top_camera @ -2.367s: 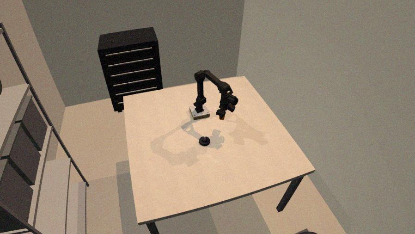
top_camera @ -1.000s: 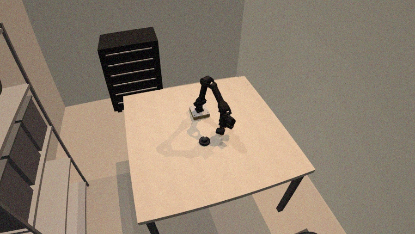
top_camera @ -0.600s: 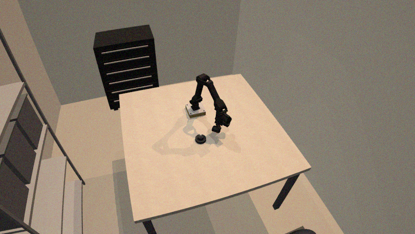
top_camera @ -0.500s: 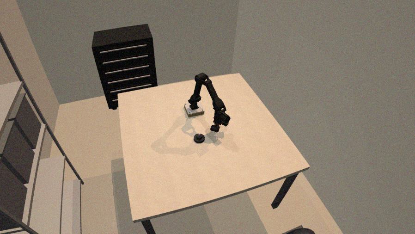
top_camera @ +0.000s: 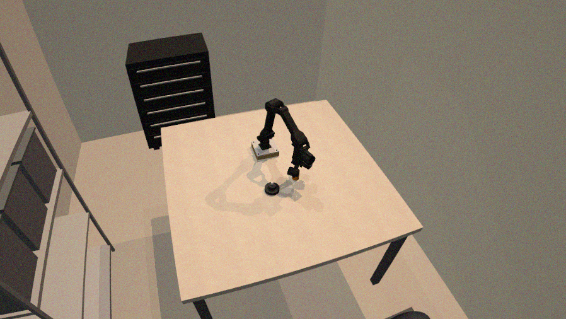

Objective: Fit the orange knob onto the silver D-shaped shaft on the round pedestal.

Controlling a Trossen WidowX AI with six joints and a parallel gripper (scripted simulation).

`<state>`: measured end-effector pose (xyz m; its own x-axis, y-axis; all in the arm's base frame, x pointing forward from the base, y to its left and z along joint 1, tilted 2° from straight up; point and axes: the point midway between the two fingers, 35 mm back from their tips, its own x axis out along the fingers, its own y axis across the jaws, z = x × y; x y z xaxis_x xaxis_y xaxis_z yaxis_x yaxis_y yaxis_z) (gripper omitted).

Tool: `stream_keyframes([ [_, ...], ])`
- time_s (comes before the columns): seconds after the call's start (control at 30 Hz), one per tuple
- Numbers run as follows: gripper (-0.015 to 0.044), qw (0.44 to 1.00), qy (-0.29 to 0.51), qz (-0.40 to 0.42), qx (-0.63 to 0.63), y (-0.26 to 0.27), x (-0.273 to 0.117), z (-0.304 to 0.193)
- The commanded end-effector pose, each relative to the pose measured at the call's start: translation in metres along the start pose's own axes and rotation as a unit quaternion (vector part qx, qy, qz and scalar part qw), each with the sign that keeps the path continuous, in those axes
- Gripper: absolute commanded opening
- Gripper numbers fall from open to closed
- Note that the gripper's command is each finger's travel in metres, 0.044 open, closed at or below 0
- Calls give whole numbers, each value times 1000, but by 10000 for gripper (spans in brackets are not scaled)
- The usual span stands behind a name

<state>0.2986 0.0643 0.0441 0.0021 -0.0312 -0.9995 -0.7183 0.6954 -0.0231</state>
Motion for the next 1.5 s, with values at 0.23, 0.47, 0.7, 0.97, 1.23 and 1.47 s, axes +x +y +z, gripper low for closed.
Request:
stream_keyframes([
  [0.23, 440, 1000, -17, -9, 0, -1, -51, 0],
  [0.47, 440, 1000, -17, -9, 0, -2, -36, 1],
  [0.7, 440, 1000, -17, -9, 0, -2, -26, 2],
  [0.97, 440, 1000, -17, -9, 0, -3, -13, 3],
  [1.23, 440, 1000, -17, -9, 0, -3, 0, 4],
  [1.47, 440, 1000, -17, -9, 0, -3, 11, 4],
])
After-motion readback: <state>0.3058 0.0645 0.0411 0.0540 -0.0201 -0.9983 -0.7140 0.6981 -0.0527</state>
